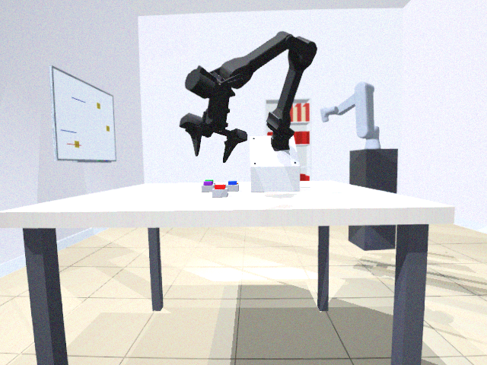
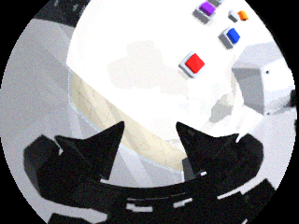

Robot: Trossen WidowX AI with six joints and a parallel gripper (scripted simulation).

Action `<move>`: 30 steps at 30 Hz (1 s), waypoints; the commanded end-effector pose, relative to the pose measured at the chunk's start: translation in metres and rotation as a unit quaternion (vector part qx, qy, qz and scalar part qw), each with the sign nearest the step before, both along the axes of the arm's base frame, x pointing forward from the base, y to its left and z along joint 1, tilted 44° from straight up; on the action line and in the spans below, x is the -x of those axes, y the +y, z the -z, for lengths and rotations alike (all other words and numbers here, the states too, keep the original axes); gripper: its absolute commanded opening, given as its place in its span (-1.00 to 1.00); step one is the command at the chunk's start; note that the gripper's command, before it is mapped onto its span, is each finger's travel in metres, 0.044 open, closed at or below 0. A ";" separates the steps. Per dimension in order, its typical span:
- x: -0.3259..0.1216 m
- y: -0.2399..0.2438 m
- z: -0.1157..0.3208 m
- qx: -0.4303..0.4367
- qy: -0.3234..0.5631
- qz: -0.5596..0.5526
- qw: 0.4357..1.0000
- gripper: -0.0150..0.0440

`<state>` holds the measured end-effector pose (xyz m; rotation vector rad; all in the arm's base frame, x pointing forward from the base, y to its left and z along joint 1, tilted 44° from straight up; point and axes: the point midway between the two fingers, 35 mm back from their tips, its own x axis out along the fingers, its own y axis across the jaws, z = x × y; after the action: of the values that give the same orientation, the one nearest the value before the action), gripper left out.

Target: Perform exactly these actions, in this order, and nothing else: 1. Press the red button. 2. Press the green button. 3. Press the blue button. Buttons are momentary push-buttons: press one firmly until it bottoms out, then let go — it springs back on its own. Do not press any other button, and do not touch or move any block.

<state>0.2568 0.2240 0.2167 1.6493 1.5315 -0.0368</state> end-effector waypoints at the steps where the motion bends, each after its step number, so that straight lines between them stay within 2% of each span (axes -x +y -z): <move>1: 0.000 -0.051 0.055 0.117 -0.152 -0.164 0.968 0.86; 13: 0.013 -0.097 0.088 0.169 -0.292 -0.333 0.881 0.86; 28: 0.014 -0.097 0.089 0.169 -0.295 -0.336 0.878 0.86; 30: 0.011 -0.091 0.096 0.170 -0.294 -0.336 0.878 0.69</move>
<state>0.2455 0.1282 0.1292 0.6966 1.4160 0.4890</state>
